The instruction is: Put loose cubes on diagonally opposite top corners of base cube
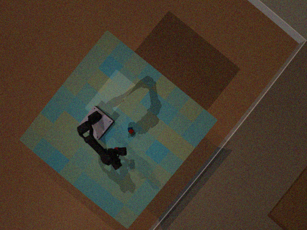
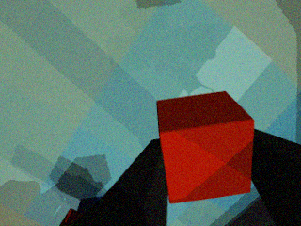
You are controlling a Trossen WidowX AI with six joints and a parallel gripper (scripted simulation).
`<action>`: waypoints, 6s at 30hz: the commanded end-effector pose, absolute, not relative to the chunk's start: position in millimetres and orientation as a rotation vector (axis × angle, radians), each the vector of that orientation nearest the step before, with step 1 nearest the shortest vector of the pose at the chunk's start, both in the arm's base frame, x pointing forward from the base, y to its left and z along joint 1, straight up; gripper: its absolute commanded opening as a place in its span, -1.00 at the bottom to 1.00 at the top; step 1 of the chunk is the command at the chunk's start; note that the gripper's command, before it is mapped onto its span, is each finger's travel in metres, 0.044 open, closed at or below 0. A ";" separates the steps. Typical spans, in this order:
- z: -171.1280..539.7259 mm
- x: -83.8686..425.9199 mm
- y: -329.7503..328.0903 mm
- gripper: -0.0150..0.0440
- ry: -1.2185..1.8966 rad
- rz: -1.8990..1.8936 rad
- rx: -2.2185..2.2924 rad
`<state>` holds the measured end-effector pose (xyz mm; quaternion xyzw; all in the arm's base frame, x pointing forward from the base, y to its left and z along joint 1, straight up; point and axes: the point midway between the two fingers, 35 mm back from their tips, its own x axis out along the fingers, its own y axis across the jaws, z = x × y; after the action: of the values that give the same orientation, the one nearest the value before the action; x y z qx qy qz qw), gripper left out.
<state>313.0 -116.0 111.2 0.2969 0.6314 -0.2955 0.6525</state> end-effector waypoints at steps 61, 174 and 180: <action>101.5 280.8 62.7 -0.14 1.541 -0.027 0.040; 80.9 278.5 70.1 0.20 1.542 -0.004 0.019; 87.9 278.3 70.0 0.20 1.542 -0.004 0.019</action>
<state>276.0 69.4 80.9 0.0076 0.7010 -0.0029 0.7132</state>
